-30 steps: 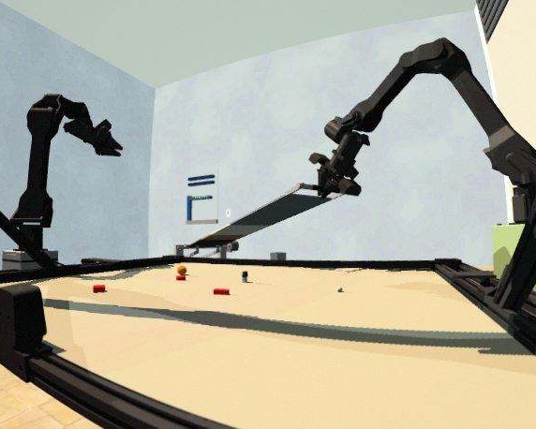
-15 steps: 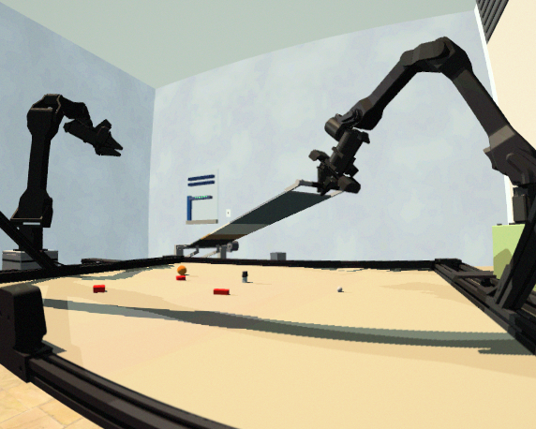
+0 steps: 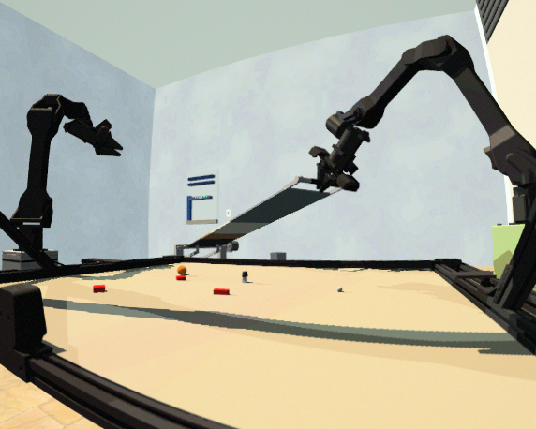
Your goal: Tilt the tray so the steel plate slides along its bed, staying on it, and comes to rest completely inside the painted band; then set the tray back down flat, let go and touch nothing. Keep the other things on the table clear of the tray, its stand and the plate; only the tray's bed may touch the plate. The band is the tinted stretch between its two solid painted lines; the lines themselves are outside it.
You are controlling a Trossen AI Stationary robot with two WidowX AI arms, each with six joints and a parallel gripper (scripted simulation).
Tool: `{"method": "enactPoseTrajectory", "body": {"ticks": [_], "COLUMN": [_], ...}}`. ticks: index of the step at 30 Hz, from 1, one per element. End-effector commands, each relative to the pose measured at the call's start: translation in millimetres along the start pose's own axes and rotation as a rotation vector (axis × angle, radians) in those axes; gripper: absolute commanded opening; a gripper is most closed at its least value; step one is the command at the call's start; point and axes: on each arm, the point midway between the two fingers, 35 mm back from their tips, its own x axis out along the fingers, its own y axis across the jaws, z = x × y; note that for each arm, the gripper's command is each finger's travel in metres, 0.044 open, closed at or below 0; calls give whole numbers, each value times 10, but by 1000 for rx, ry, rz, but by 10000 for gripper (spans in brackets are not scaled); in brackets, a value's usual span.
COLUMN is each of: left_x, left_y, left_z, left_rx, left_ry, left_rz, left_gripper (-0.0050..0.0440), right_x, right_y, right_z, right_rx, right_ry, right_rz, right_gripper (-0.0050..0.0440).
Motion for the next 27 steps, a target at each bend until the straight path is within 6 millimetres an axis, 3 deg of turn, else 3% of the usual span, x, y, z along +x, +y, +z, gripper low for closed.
{"method": "enactPoseTrajectory", "body": {"ticks": [1,3,9,16,27], "left_x": [-1,-1,-1,-1,-1], "left_y": [-4,-4,-4,-4,-4], "left_z": [3,3,3,3,3], "left_rx": [0,0,0,0,0], "left_ry": [-2,-2,-2,-2,-2], "left_rz": [-2,-2,-2,-2,-2], "left_gripper": [440,440,440,440,440], "right_x": [-109,-54,471,468,305], "right_y": [272,171,-664,-659,-422], "right_z": [6,6,12,12,11], "right_rx": [-3,-3,-2,-2,-2], "right_ry": [-8,-8,-8,-8,-8], "right_rz": [110,107,0,-95,-85], "right_gripper": [0,0,0,0,0]}}
